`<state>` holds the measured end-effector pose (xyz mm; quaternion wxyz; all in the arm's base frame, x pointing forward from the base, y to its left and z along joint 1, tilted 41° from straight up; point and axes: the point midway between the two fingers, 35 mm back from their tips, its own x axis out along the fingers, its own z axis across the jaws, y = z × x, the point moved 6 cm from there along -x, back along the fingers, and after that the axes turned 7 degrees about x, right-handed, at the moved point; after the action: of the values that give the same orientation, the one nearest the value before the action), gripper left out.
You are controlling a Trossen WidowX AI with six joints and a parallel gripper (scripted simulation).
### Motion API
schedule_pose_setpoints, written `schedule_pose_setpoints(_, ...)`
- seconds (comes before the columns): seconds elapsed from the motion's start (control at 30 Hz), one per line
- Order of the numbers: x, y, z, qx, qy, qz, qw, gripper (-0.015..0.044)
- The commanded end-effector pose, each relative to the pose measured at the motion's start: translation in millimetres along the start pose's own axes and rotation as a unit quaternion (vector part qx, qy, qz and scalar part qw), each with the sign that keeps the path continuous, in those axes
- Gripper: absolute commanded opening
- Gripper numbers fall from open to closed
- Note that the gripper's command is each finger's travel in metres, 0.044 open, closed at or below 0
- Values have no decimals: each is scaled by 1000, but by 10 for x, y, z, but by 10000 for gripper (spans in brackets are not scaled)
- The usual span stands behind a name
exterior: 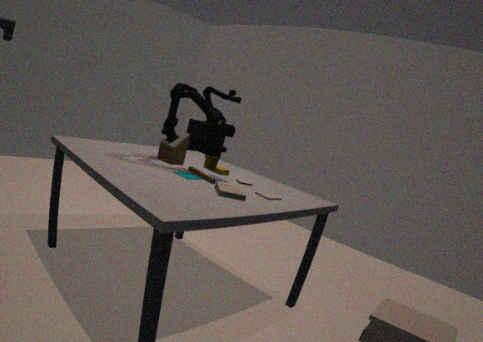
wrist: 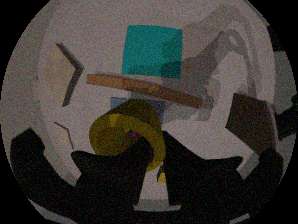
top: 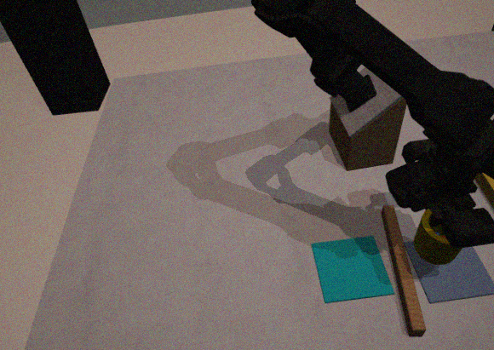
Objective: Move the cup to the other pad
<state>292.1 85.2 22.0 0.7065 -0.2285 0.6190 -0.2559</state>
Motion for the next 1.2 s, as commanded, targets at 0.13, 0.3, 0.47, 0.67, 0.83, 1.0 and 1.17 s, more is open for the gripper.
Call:
schedule_pose_setpoints(0.13,-14,-183,5,1,-4,-1,1000,0)
schedule_pose_setpoints(0.3,-16,-291,4,1,-4,-1,1000,0)
schedule_pose_setpoints(0.47,-19,-398,3,1,-4,-1,1000,0)
schedule_pose_setpoints(0.67,-23,-530,3,0,-3,-2,1000,0)
schedule_pose_setpoints(0.83,-27,-645,4,0,-3,-2,1000,0)
schedule_pose_setpoints(1.0,-32,-759,5,0,-3,-2,1000,0)
schedule_pose_setpoints(1.17,-37,-875,7,0,-3,-3,1000,0)
